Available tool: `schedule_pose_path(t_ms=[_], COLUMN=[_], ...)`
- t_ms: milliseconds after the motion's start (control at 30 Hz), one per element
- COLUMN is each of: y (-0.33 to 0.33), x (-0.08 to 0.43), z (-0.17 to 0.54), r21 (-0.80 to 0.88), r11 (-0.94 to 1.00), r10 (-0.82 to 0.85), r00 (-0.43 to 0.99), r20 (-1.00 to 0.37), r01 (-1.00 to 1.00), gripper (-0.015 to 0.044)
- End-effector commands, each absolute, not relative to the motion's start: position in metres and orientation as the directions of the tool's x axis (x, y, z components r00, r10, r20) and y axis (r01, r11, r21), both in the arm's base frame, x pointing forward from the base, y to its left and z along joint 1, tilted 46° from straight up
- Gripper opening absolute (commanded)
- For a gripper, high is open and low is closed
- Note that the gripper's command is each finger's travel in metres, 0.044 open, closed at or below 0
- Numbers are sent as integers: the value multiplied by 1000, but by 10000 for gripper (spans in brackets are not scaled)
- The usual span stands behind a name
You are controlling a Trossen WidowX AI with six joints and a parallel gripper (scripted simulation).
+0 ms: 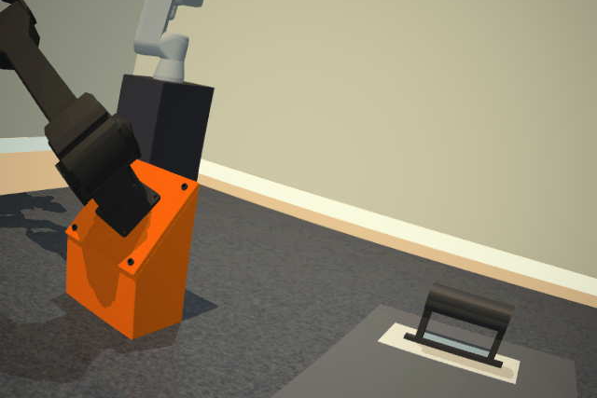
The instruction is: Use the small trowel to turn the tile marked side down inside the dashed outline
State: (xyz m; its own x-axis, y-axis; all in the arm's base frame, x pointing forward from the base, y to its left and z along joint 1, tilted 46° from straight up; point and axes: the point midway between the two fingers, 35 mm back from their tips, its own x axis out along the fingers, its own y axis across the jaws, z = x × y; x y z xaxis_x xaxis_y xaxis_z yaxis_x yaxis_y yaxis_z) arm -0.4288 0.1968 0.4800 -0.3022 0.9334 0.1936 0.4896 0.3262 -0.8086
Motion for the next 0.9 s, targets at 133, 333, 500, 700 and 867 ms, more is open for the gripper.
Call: schedule_pose_path(t_ms=[133,333,500,700,867], y=[197,197,197,197,197], x=[-429,-429,-429,-429,-429], z=[480,480,480,480,480], r21=[-809,-809,-809,-809,-809], r11=[326,326,326,326,326], r10=[933,933,933,933,933], r00=[-302,-302,-302,-302,-302], r20=[194,194,194,194,194], r01=[490,490,490,490,490], gripper=[100,100,100,100,74])
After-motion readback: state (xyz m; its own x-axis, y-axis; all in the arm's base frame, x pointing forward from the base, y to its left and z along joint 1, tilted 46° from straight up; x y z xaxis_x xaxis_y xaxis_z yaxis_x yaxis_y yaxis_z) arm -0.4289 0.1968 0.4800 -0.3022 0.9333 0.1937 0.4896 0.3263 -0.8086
